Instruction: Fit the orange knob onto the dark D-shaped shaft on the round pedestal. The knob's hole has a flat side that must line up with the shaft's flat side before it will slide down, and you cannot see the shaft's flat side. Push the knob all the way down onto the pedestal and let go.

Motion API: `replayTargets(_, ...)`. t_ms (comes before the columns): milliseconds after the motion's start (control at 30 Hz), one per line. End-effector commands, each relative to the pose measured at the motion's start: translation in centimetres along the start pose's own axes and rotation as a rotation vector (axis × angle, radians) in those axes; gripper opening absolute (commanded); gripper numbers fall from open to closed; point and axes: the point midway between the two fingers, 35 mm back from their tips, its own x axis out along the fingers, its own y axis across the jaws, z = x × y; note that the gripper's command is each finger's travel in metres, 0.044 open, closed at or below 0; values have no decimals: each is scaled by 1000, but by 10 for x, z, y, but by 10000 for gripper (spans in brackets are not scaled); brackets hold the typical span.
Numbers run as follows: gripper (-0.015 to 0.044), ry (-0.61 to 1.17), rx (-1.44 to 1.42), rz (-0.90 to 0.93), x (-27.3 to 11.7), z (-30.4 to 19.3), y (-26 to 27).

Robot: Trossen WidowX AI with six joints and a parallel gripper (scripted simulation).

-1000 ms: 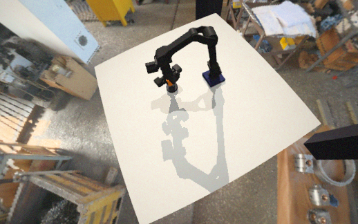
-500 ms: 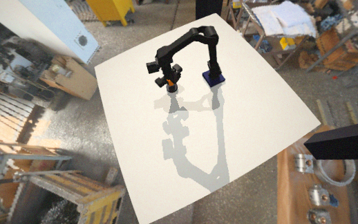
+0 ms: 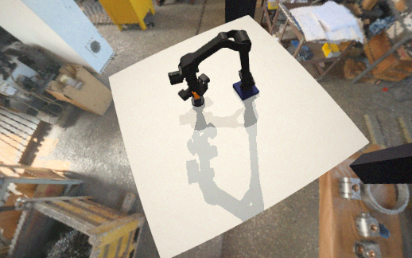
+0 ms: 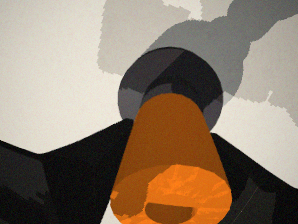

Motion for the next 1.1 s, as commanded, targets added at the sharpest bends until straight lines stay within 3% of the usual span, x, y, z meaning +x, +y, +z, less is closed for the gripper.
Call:
replayTargets(0, 0, 7, -4, -3, -4, -2, -2)
replayTargets(267, 0, 7, -214, -2, -6, -3, -5)
replayTargets(1067, 0, 7, -239, -2, -5, -4, -7)
